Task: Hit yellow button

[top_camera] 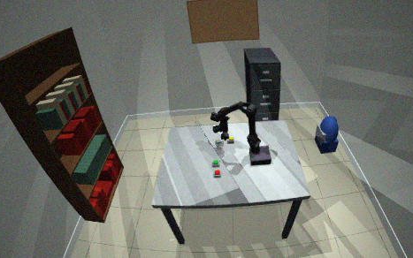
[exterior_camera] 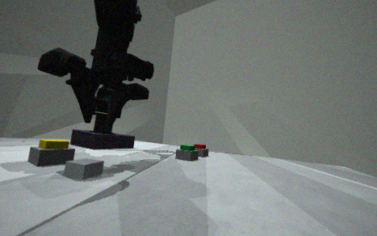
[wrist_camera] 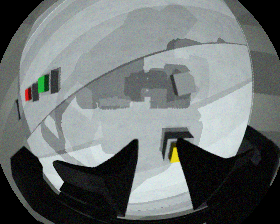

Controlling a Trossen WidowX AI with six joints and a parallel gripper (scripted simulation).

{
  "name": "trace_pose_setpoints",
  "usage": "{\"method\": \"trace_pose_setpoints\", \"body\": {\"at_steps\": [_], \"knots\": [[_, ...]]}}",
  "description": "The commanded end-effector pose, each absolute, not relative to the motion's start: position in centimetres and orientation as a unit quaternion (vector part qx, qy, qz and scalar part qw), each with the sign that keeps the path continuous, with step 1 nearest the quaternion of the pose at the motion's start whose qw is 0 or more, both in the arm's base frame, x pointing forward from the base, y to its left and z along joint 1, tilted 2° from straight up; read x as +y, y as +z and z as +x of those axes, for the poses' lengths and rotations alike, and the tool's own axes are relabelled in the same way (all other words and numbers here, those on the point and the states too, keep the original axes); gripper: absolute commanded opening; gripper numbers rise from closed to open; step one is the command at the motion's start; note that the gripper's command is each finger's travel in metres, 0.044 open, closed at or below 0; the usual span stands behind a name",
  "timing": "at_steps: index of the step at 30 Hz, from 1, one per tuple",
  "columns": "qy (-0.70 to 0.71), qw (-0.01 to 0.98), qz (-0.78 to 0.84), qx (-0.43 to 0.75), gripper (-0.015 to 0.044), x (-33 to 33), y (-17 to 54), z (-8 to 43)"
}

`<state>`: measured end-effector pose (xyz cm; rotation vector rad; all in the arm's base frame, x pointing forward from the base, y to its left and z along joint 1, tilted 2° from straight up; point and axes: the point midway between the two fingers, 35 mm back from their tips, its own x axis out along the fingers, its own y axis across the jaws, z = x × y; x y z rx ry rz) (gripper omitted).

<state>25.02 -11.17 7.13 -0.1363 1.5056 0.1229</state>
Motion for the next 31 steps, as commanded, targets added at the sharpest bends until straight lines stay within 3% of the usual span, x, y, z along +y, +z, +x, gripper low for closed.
{"method": "trace_pose_setpoints", "body": {"at_steps": [1,5,14,23,31], "knots": [[0.059,0.729,-0.068,0.678,0.0309,-6.1,8.4,27.3],[0.06,0.73,-0.063,0.678,0.04,-1.1,9.2,28.5],[0.062,0.729,-0.05,0.68,0.04,10.7,11.0,27.8],[0.063,0.726,-0.039,0.684,0.04,21.6,12.7,22.1],[0.063,0.726,-0.037,0.684,0.04,23.1,13.0,20.7]]}}
